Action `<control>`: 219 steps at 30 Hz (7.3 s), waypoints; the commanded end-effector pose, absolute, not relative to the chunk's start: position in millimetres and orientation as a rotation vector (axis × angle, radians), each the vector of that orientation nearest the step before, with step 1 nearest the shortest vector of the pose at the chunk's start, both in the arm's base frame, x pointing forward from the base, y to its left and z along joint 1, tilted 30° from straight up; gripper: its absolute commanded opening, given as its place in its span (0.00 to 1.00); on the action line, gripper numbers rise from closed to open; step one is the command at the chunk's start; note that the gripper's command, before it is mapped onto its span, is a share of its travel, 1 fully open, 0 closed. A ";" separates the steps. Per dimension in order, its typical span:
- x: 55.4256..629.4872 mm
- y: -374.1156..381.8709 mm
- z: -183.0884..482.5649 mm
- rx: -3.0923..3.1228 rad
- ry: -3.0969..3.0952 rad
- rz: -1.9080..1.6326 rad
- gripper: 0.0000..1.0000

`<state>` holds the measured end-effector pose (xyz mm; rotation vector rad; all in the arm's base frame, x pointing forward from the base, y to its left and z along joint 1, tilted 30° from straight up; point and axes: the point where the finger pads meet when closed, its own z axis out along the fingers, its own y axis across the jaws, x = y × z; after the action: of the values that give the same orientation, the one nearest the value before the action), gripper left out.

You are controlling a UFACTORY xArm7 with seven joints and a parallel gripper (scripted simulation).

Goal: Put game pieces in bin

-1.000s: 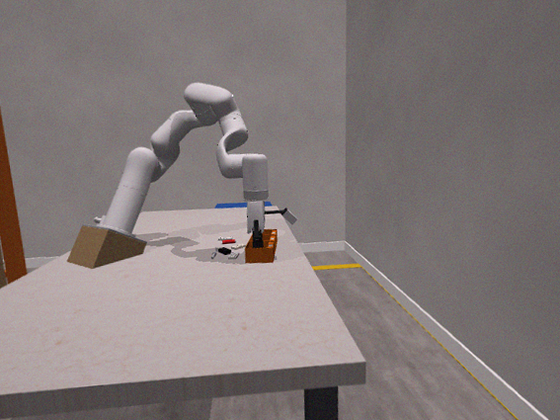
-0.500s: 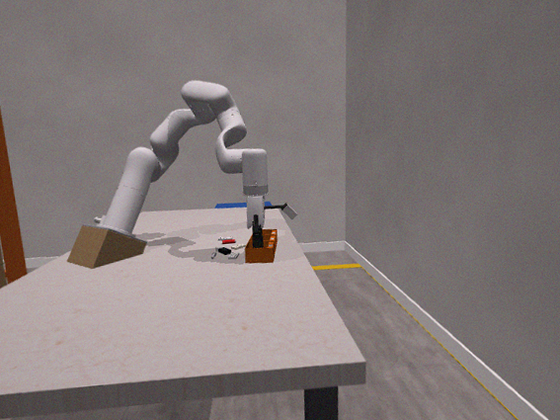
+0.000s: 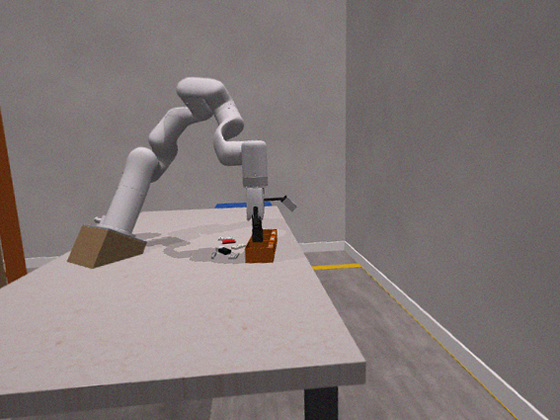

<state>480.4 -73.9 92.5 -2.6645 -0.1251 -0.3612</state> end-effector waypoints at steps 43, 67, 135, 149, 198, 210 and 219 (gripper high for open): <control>472.9 0.0 131.0 -2.665 -0.123 -0.366 0.07; 482.4 17.9 95.7 -2.665 -0.123 -0.366 0.07; 475.9 5.6 119.9 -2.665 -0.123 -0.366 0.07; 468.6 -8.3 147.1 -2.665 -0.123 -0.366 0.07; 471.0 87.4 144.1 -2.665 -0.123 -0.366 0.07; 474.2 93.6 131.9 -2.665 -0.123 -0.366 0.07; 474.2 93.6 131.9 -2.665 -0.123 -0.366 0.07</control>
<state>473.1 94.4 130.7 -2.6652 -0.1247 -0.3608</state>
